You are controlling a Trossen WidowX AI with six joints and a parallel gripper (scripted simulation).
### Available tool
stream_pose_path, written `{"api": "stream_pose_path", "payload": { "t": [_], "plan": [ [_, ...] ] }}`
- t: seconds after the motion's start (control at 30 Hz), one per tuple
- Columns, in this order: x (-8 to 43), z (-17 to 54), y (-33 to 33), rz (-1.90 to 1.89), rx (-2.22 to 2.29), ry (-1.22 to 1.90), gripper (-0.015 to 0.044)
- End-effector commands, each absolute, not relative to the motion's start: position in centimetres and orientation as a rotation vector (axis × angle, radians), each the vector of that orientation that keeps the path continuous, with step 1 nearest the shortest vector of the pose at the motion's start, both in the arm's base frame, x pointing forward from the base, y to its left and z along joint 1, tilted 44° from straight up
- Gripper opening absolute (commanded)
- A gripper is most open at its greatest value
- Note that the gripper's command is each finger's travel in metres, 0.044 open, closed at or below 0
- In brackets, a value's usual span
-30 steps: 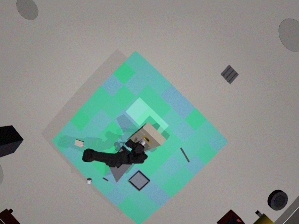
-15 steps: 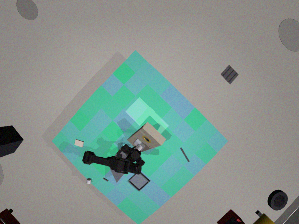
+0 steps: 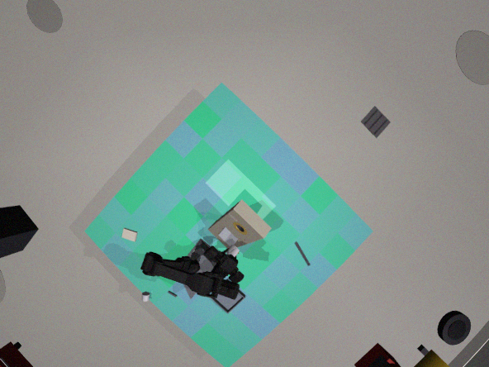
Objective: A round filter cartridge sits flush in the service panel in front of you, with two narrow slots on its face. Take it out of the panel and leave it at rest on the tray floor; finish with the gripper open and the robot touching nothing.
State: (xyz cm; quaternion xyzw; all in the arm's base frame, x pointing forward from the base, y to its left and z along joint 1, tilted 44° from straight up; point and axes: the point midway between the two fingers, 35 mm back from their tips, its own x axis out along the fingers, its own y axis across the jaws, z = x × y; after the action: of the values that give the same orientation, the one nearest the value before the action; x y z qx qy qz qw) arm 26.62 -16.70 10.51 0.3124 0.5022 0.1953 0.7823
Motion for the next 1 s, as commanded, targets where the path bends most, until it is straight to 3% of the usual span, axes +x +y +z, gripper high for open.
{"api": "stream_pose_path", "payload": {
  "t": [0.0, 0.27, 0.97],
  "plan": [
    [26.7, 9.2, -18.2, 0.416, 0.662, 1.079, 0.0],
    [26.0, 7.1, -19.4, 0.367, 0.701, 1.117, 0.0],
    [13.5, -5.1, -27.6, -0.593, 1.118, 1.401, 0.0]
  ]
}}
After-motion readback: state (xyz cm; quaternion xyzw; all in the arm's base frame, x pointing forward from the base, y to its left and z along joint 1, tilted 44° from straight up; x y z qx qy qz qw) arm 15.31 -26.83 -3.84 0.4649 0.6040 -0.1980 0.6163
